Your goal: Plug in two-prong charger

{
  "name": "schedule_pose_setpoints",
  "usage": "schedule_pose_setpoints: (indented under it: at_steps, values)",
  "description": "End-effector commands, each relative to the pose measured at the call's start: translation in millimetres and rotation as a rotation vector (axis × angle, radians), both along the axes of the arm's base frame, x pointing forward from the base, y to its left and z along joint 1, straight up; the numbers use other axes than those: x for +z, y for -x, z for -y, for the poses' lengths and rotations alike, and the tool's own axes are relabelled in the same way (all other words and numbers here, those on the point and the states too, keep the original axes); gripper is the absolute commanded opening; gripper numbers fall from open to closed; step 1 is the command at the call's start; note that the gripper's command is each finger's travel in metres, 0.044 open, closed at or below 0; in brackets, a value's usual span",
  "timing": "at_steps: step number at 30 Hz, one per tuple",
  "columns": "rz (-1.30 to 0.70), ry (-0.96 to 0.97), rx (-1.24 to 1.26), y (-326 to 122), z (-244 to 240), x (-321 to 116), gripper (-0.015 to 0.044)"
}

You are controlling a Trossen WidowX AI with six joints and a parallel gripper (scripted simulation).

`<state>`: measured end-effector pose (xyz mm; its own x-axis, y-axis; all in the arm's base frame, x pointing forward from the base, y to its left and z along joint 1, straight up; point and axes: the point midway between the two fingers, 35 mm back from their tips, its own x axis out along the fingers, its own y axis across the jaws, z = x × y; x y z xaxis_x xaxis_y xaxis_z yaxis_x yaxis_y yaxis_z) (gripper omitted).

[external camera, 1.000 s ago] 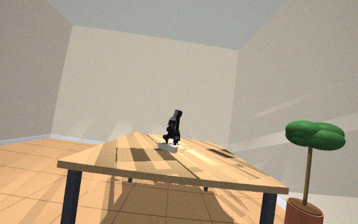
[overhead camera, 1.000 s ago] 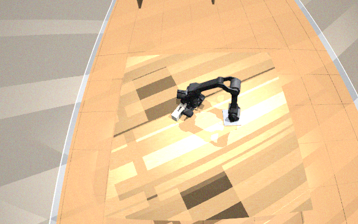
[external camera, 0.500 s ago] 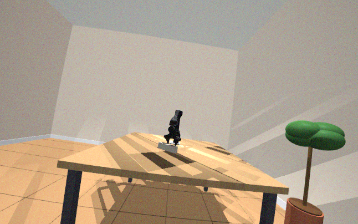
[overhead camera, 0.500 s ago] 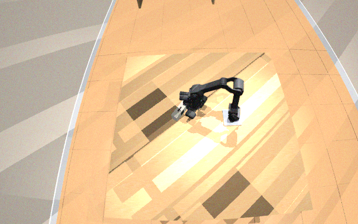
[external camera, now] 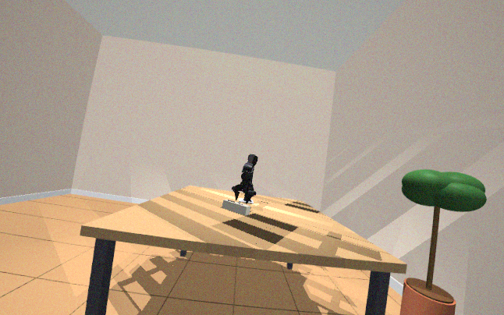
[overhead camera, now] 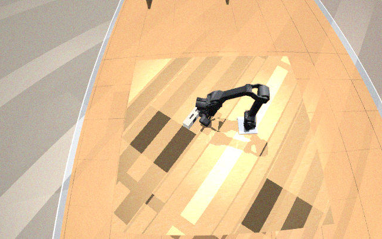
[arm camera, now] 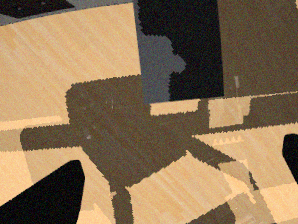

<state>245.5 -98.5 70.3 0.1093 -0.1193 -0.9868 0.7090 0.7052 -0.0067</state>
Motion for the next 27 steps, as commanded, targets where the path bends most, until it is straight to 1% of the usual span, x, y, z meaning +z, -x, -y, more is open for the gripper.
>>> schedule_pose_setpoints:
  at_steps: [1,3,5,27]
  values:
    - [0.176,0.176,-0.008,-3.8,4.9,31.7,0.044]
    - [0.259,0.246,-0.018,-4.3,6.7,46.8,0.044]
    - [0.288,0.27,-0.023,-4.2,7.3,52.2,0.044]
    - [0.288,0.27,-0.023,-4.2,7.3,52.2,0.044]
